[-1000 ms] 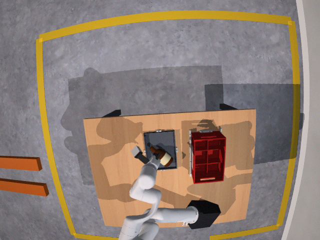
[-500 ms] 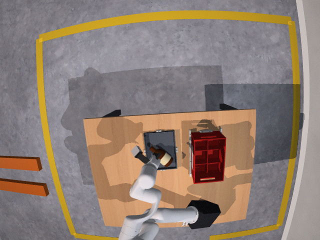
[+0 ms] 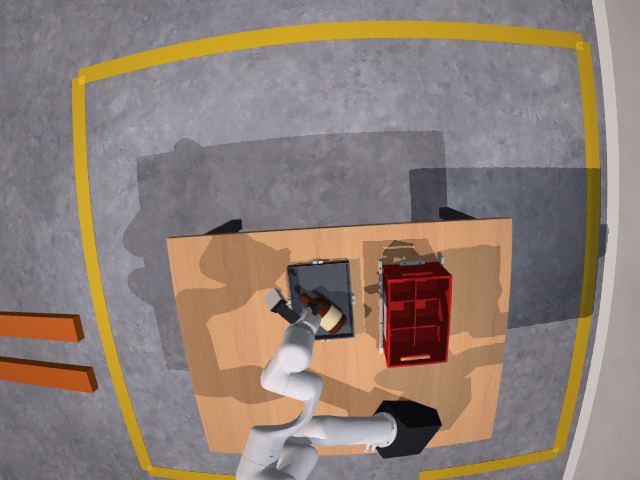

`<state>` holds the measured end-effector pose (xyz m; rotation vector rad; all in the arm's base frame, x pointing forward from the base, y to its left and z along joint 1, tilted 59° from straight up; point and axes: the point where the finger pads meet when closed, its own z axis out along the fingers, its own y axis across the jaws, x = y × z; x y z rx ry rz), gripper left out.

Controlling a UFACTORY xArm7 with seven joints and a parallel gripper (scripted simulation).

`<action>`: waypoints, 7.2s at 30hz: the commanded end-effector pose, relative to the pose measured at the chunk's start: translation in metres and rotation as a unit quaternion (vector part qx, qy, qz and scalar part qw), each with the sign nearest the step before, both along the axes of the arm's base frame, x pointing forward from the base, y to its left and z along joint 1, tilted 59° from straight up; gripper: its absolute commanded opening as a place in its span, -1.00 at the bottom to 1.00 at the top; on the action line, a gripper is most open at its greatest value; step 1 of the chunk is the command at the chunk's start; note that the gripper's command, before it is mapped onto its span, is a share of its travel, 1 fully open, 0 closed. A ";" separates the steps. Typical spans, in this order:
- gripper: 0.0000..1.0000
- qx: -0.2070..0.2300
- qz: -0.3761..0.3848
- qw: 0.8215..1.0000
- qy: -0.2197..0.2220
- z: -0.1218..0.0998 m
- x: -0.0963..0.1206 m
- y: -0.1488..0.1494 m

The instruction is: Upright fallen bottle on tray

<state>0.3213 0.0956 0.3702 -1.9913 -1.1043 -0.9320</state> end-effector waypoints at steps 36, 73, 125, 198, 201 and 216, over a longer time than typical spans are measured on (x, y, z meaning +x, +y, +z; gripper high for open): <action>0.30 0.001 -0.001 1.000 -0.001 -0.044 0.023 0.070; 0.30 0.001 -0.001 1.000 -0.001 -0.044 0.025 0.070; 0.30 0.001 -0.001 1.000 -0.001 -0.060 0.033 0.096; -1.00 0.001 -0.001 1.000 -0.001 -0.065 0.035 0.103; -1.00 0.001 -0.001 1.000 -0.001 -0.065 0.035 0.103; -1.00 0.001 -0.001 1.000 -0.001 -0.065 0.035 0.103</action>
